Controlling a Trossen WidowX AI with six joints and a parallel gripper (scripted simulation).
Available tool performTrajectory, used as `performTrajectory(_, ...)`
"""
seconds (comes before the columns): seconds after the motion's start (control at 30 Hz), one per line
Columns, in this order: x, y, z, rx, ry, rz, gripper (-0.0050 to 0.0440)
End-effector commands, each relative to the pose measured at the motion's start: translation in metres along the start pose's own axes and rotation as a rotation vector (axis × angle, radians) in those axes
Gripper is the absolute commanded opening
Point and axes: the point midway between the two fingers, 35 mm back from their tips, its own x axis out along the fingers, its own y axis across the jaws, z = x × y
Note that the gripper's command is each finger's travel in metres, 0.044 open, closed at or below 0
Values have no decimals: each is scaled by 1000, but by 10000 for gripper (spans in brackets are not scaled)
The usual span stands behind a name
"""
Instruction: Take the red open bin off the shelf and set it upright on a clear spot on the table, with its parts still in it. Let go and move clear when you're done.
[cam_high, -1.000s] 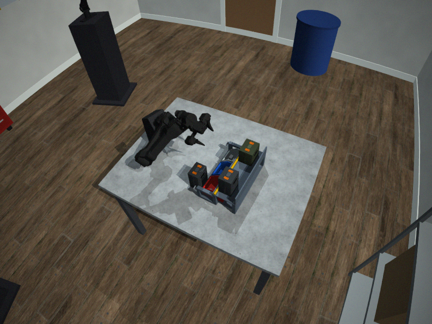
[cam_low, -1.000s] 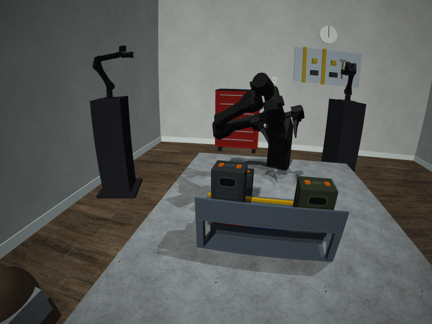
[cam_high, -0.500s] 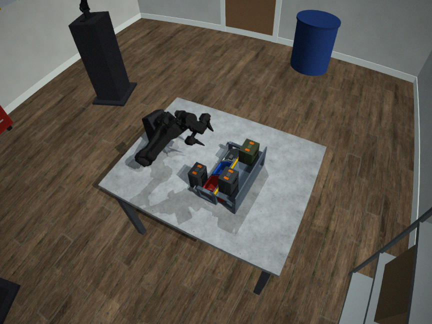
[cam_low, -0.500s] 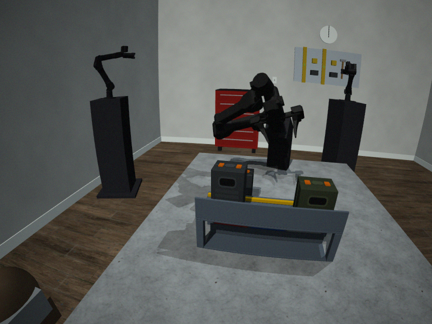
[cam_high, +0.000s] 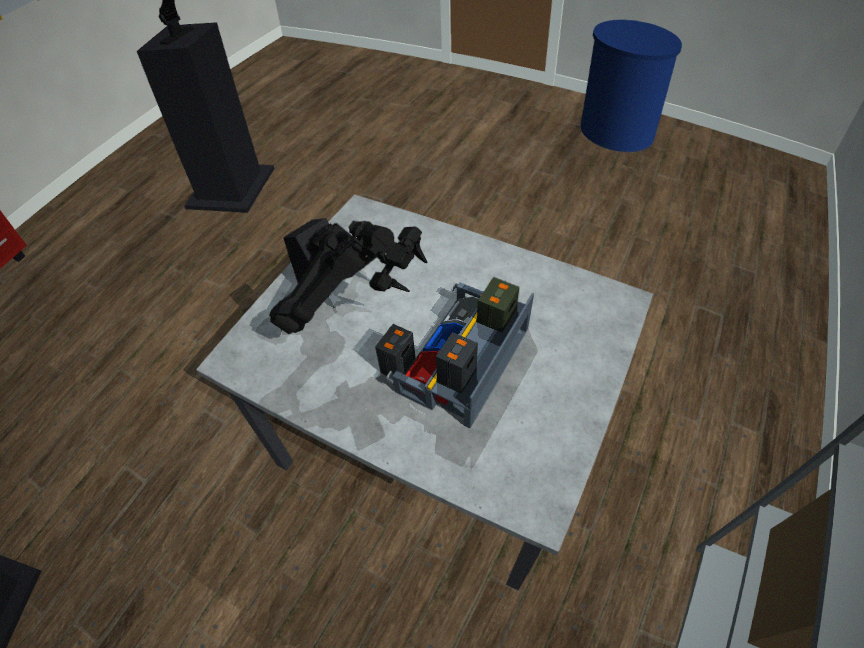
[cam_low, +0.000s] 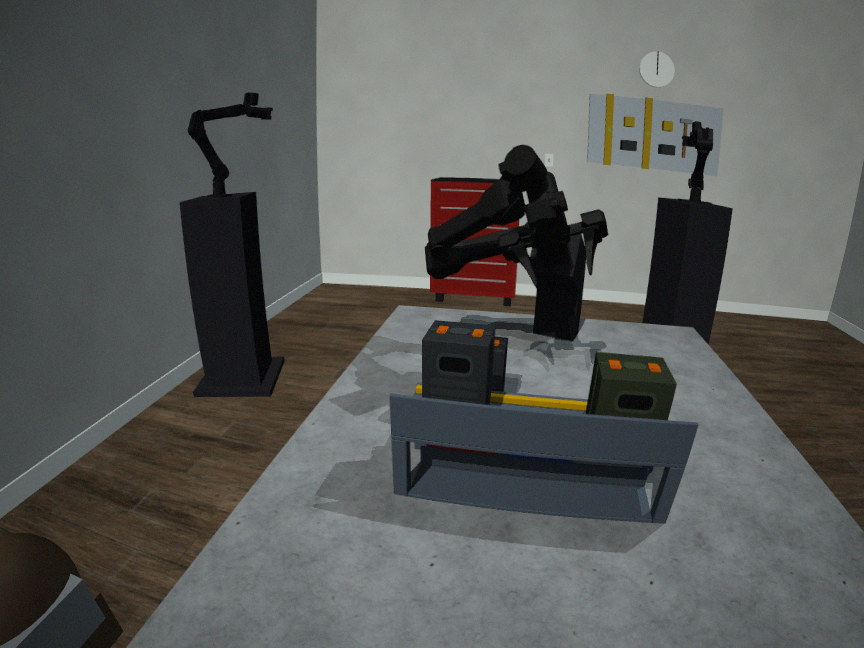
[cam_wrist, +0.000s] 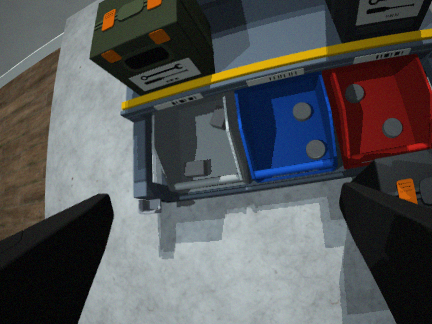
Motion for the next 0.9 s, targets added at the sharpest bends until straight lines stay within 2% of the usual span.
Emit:
performTrajectory(0.0,-54,-7,-2,-1,-50,-31,440)
performTrajectory(0.23,-54,-7,-2,-1,-50,-31,440)
performTrajectory(0.27,-11,-1,1,-3,-10,-7,440)
performTrajectory(0.4,-55,-7,-1,-1,-50,-31,440)
performTrajectory(0.8,-55,-7,-1,-1,-50,-31,440)
performTrajectory(0.83,-11,-2,2,-3,-10,-6,440)
performTrajectory(0.87,-22,-3,2,-2,-20,-12,440)
